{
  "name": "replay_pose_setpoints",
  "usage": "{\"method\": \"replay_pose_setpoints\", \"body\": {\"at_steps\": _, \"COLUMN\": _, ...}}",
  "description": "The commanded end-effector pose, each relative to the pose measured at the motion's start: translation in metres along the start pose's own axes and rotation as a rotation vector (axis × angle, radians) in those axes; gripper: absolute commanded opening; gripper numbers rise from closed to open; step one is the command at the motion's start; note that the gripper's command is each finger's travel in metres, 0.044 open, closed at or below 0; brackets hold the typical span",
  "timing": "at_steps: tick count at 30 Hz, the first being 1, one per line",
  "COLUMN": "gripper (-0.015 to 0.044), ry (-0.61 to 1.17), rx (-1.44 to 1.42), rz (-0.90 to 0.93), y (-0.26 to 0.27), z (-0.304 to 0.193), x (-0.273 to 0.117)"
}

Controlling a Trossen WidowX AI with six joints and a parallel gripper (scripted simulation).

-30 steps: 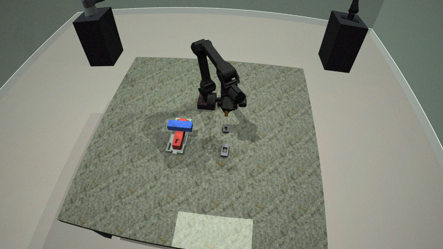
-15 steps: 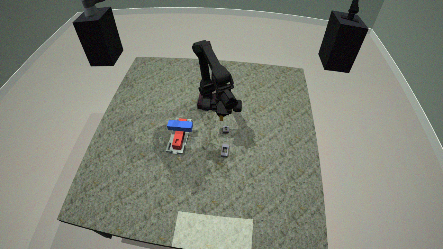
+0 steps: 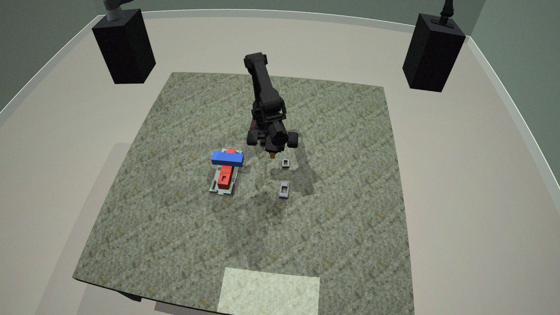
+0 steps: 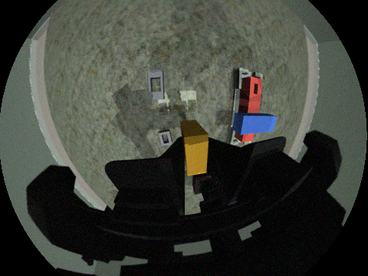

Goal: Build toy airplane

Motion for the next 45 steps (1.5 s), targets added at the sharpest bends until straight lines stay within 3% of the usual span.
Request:
{"method": "replay_pose_setpoints", "body": {"at_steps": 1, "gripper": 0.0, "ry": 0.001, "rx": -0.001, "rz": -0.001, "y": -0.006, "z": 0.007, "x": 0.002}}
{"method": "replay_pose_setpoints", "body": {"at_steps": 45, "gripper": 0.0, "ry": 0.001, "rx": 0.024, "rz": -0.007, "y": -0.113, "z": 0.058, "x": 0.024}}
Point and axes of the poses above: the point midway between the two fingers, 35 mm back from their tips, its own x axis out along the fingers, its own y axis across the jaws, z = x × y, the point moved 7 cm from there along -x, back along the fingers
